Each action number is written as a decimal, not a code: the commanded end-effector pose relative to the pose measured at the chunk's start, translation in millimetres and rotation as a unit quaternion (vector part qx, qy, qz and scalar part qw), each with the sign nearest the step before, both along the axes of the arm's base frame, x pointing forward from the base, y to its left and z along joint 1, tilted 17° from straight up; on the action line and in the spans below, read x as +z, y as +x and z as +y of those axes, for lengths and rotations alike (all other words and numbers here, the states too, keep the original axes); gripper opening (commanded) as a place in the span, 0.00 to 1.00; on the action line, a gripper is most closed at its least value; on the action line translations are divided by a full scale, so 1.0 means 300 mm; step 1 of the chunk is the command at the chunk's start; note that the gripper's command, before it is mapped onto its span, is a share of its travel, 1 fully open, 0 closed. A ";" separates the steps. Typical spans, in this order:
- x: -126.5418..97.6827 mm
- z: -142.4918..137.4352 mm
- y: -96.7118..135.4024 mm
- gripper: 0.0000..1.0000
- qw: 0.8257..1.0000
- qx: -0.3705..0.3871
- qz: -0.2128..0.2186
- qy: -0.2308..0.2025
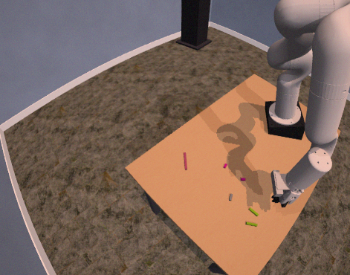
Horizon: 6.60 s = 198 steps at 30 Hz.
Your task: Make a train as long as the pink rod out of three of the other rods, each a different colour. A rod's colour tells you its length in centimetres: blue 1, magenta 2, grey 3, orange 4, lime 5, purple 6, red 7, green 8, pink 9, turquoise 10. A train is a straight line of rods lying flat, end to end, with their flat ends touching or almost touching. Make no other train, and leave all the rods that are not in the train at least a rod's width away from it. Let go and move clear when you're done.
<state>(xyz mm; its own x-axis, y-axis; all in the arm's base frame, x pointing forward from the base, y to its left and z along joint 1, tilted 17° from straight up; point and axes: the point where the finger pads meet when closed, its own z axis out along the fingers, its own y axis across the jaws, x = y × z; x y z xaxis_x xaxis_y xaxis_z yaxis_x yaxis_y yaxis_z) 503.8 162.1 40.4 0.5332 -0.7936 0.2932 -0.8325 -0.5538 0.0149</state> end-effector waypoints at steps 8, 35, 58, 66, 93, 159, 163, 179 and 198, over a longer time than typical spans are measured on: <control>0.084 0.020 -0.010 0.04 1.000 -0.001 0.005 -0.001; -0.016 0.286 -0.241 0.04 0.970 -0.235 -0.056 0.035; -0.068 0.273 -0.234 0.04 0.970 -0.235 -0.057 0.035; -0.151 0.251 -0.223 0.04 0.970 -0.235 -0.057 0.035; -0.300 0.212 -0.203 0.04 0.970 -0.235 -0.057 0.035; -0.301 0.214 -0.204 0.04 0.970 -0.235 -0.057 0.035; -0.303 0.213 -0.203 0.04 0.970 -0.235 -0.057 0.035; -0.337 0.205 -0.198 0.04 0.970 -0.235 -0.057 0.035; -0.339 0.204 -0.198 0.04 0.970 -0.235 -0.057 0.035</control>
<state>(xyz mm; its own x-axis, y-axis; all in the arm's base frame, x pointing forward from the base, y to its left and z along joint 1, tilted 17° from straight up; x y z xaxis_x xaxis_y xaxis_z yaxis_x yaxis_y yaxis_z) 443.8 222.7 -61.9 0.0747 -0.9610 0.2663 -0.9875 -0.1084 -0.1143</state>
